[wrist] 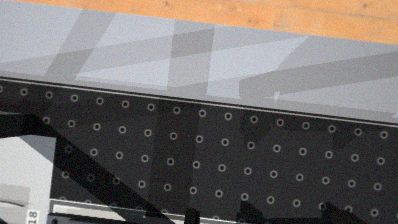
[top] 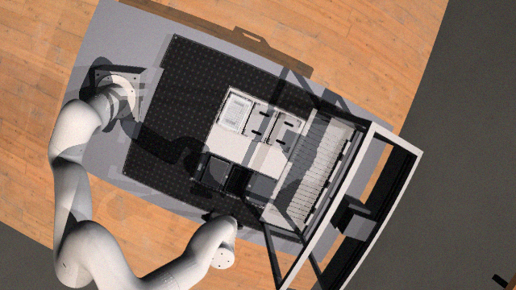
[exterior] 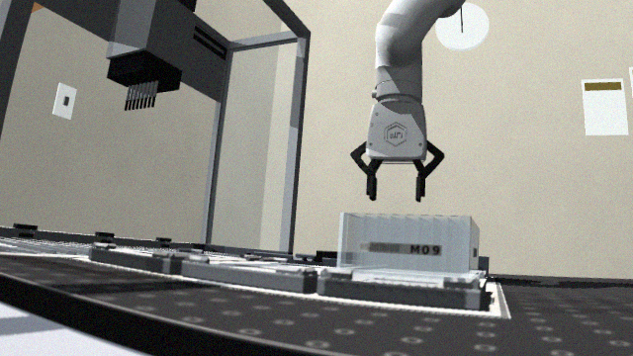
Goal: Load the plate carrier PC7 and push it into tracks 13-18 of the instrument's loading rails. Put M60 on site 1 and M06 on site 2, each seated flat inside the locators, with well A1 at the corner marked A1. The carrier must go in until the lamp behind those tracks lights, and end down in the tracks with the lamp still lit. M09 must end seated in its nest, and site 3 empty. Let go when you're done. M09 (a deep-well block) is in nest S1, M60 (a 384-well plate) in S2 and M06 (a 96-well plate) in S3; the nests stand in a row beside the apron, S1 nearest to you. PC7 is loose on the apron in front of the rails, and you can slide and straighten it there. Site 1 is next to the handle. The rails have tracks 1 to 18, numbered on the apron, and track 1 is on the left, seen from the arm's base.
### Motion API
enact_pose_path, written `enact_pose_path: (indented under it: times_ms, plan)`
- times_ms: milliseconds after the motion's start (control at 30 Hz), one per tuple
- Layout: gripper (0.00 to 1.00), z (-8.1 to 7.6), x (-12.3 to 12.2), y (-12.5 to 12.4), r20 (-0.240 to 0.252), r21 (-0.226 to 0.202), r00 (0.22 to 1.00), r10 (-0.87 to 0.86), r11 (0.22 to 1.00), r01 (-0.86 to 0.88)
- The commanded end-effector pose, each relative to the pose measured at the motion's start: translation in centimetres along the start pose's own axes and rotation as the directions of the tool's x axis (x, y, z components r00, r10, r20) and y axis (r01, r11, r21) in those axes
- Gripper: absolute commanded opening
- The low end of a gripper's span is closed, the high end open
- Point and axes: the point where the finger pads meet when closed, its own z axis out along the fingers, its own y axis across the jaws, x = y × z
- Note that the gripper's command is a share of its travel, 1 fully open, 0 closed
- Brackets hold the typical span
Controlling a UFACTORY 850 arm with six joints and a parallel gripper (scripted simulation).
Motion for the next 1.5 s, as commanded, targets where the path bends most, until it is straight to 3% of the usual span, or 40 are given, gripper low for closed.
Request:
enact_pose_path:
  times_ms: [0,300,733,800,1300,1367,1467]
  plan:
    - [0.82,-0.1,-1.4,1.7,0.001,0.005,0.988,-0.154,0.988,0.154]
    - [0.82,-0.1,-3.6,4.4,0.0,0.005,0.926,-0.378,0.926,0.378]
    - [0.82,-0.1,-7.8,9.4,-0.002,0.005,0.682,-0.732,0.682,0.732]
    - [0.82,-0.1,-7.8,9.4,-0.002,0.005,0.682,-0.732,0.682,0.732]
    - [0.82,-0.1,-12.6,15.2,-0.004,0.003,0.247,-0.969,0.247,0.969]
    - [0.82,-0.1,-12.6,15.2,-0.004,0.003,0.247,-0.969,0.247,0.969]
    - [0.82,-0.1,-13.5,16.3,-0.004,0.003,0.149,-0.989,0.149,0.989]
